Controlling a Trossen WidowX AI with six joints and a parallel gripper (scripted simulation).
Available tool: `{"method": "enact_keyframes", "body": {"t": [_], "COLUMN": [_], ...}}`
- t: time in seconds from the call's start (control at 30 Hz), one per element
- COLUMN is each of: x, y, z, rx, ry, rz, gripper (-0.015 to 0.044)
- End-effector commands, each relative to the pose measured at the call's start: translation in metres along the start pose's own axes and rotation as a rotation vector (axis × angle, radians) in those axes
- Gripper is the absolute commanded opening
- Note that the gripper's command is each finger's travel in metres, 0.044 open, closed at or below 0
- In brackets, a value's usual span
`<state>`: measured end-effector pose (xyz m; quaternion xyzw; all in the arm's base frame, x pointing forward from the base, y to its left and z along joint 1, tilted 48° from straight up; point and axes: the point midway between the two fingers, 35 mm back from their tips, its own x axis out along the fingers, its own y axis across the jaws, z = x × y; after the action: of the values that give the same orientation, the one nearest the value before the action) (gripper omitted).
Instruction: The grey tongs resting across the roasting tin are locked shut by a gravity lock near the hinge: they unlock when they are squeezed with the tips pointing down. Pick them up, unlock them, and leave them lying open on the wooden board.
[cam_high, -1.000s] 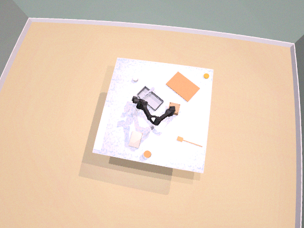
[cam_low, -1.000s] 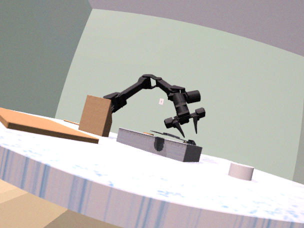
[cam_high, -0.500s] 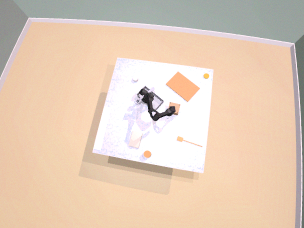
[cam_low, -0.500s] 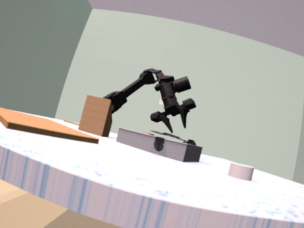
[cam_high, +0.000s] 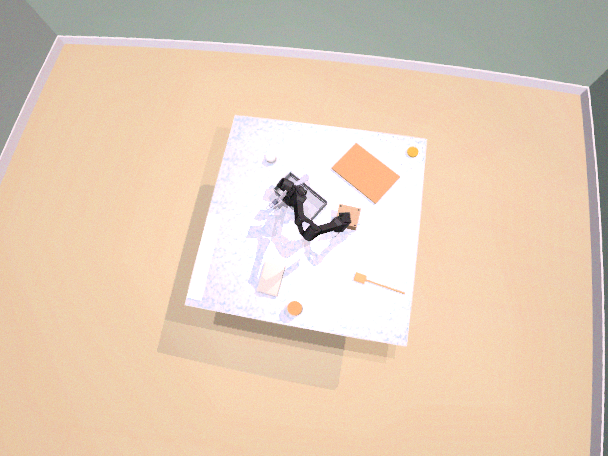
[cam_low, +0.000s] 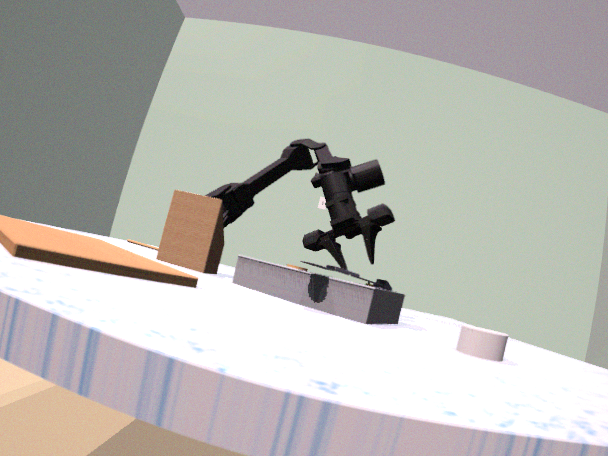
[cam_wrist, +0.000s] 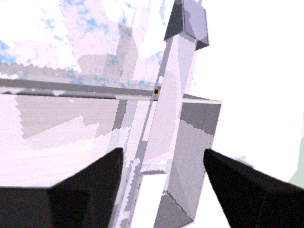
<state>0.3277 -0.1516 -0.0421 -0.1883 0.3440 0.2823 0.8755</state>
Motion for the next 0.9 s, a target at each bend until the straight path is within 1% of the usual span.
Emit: {"method": "enact_keyframes", "body": {"t": [0.0, 0.87], "x": [0.007, 0.049], "y": [0.0, 0.001], "z": [0.0, 0.0], "rx": [0.001, 0.001], "ry": [0.004, 0.001], "rz": [0.002, 0.002], "gripper": [0.026, 0.026]}}
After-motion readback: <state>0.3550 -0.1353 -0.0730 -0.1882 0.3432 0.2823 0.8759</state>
